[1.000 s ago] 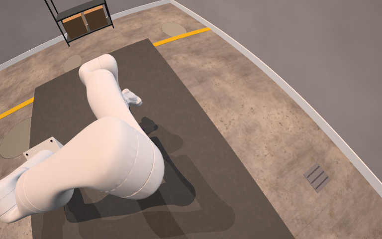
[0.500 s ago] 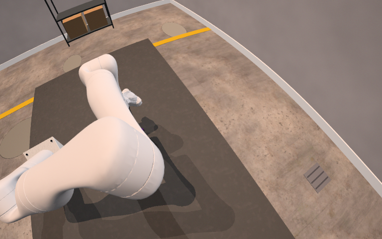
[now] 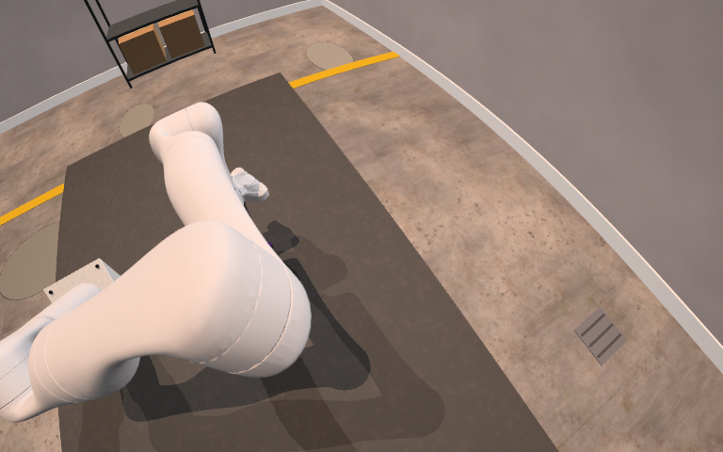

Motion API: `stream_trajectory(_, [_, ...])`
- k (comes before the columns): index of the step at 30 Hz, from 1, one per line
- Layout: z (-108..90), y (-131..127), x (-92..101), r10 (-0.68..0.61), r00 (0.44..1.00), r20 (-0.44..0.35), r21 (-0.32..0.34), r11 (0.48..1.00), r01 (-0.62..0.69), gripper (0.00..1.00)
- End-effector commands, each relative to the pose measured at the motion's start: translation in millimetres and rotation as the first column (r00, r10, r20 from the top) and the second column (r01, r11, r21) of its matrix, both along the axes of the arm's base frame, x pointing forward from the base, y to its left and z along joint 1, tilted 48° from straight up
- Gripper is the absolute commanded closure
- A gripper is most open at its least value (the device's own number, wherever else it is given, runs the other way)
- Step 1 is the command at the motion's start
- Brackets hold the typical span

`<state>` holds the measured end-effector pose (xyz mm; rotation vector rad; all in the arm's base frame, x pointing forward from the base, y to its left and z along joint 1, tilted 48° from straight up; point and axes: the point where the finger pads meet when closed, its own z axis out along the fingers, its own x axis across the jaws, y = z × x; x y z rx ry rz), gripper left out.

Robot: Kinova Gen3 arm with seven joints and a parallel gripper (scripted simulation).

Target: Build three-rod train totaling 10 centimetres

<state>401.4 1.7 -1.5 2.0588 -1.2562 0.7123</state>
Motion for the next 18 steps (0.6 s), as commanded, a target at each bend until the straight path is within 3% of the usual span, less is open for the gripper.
stream_trajectory(1, [-2.5,-1,-0.3,-0.002,1.0,0.001,0.004,1.0,0.002,0.76])
stream_trajectory(11, [-0.5,2,0.2,-0.001,1.0,0.001,0.005,1.0,0.001,0.76])
stream_trajectory(18, [26.5,27,-3.5,-0.003,1.0,0.004,-0.006,1.0,0.003,0.76])
